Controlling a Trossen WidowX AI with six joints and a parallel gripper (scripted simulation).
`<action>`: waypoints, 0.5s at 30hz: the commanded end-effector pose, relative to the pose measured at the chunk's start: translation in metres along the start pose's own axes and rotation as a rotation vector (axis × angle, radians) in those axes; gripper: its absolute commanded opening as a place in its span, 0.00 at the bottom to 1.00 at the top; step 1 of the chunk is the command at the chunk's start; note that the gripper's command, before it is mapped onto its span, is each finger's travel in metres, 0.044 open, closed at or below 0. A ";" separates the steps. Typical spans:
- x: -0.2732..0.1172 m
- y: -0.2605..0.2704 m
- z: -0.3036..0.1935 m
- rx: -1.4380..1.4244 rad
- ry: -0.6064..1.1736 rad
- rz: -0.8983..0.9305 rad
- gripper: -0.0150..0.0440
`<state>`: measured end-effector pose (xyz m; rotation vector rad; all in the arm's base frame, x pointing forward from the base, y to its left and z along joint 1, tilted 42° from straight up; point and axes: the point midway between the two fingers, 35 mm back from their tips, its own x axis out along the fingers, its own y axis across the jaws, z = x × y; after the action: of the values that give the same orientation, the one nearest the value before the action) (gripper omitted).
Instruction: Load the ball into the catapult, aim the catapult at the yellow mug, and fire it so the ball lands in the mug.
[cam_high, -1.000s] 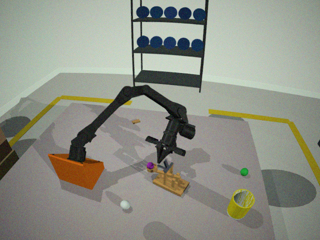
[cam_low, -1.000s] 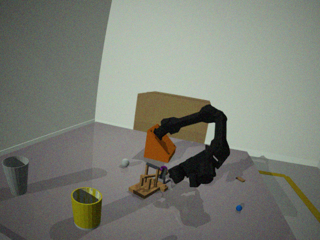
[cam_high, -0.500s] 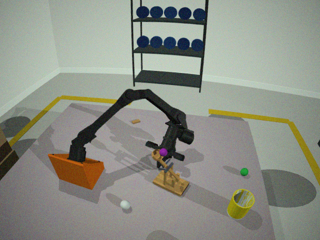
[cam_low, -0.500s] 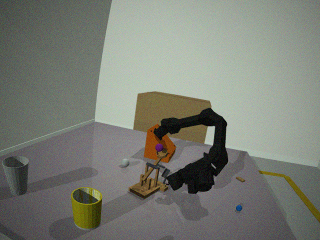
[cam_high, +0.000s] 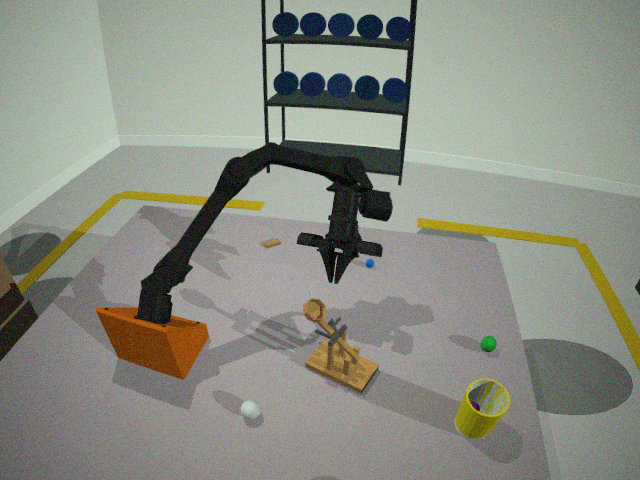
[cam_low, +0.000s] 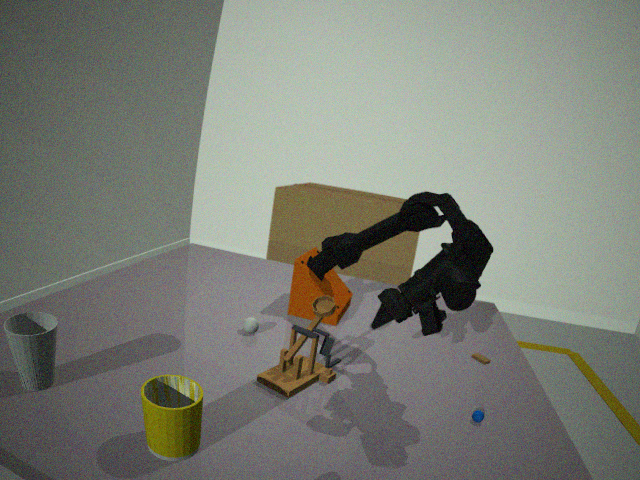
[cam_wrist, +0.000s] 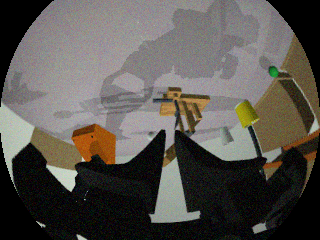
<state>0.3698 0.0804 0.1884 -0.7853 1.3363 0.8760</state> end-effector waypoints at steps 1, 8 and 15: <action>0.016 -0.017 0.001 0.089 -0.023 0.018 0.48; 0.025 -0.058 -0.003 0.275 -0.132 -0.010 0.79; 0.029 -0.083 -0.011 0.357 -0.188 -0.035 1.00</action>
<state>0.4306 0.0391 0.1589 -0.4732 1.2788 0.6661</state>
